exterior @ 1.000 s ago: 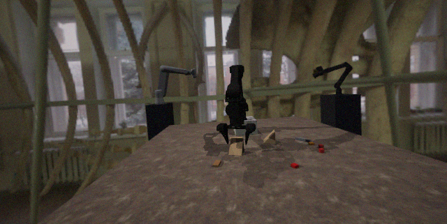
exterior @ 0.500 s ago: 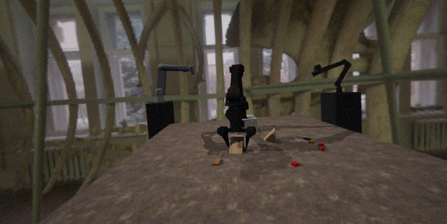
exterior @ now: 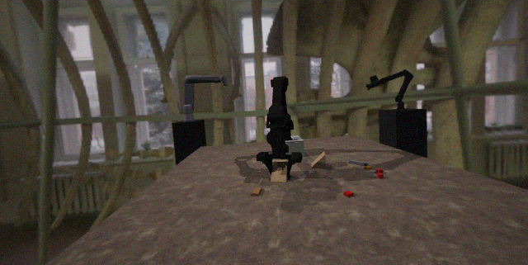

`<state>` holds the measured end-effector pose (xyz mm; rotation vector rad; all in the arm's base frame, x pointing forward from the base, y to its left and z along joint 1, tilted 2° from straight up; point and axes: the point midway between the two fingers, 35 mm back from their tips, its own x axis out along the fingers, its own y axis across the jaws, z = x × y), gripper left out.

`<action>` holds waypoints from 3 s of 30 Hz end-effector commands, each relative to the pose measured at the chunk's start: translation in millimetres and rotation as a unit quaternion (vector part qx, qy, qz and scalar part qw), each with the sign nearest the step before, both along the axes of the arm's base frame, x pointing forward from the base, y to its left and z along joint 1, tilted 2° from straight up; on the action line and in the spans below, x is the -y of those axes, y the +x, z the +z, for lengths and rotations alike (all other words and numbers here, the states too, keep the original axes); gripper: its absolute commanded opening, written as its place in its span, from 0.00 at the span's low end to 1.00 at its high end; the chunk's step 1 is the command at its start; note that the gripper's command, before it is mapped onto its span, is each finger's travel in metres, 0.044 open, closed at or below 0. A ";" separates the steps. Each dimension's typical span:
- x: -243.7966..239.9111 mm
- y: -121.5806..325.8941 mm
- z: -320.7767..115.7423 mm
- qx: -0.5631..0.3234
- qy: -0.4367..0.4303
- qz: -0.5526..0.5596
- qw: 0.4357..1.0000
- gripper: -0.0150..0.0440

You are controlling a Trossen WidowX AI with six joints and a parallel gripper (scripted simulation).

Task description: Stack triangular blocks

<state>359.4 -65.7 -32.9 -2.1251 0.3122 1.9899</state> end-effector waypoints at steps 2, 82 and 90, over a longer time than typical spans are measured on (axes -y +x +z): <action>0.0 0.3 -0.7 0.001 0.000 0.002 1.000 0.70; 0.1 -4.0 26.4 0.002 0.041 -0.577 0.815 0.25; 0.1 -4.1 26.4 0.003 0.046 -0.648 0.760 0.25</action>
